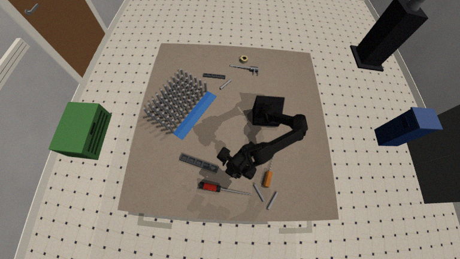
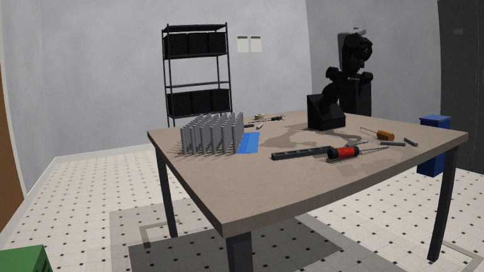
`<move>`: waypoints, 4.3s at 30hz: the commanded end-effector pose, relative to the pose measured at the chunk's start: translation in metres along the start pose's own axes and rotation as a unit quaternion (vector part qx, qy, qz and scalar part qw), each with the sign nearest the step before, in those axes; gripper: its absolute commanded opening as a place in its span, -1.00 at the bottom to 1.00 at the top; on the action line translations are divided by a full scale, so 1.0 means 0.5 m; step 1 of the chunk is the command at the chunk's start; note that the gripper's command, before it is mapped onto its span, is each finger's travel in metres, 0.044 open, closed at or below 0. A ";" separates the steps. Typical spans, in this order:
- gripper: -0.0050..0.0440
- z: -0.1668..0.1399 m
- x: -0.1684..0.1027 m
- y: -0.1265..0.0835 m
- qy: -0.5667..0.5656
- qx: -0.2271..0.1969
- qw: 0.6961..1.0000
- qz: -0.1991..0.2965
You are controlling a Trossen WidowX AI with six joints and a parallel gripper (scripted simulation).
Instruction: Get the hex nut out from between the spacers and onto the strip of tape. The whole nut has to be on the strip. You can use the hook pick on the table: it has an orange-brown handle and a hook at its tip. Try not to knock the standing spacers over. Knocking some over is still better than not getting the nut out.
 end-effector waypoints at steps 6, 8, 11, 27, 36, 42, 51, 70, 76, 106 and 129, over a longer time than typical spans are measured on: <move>0.84 -0.240 -0.070 0.102 0.107 -0.135 0.985 0.002; 0.84 -0.279 -0.087 0.113 0.122 -0.158 0.980 -0.003; 0.84 -0.337 -0.113 0.127 0.144 -0.192 0.971 -0.013; 0.84 -0.574 -0.309 0.131 0.255 -0.362 0.894 -0.074; 0.84 -0.644 -0.411 0.096 0.296 -0.438 0.840 -0.123; 0.84 -0.661 -0.440 0.077 0.304 -0.463 0.819 -0.150; 0.84 -0.662 -0.427 0.072 0.297 -0.464 0.820 -0.156; 0.84 -0.660 -0.426 0.075 0.297 -0.461 0.822 -0.155; 0.84 -0.660 -0.426 0.075 0.297 -0.461 0.822 -0.155; 0.84 -0.269 -0.126 0.283 -0.382 -0.262 0.882 0.083; 0.84 0.230 -0.121 0.239 -0.916 0.041 0.396 0.058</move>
Point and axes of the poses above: the point midway between the two fingers, 35 mm back from their tips, its own y axis out along the fingers, its own z axis across the jaws, x = y × z, the point moved 1 cm from there along -y, back along the fingers
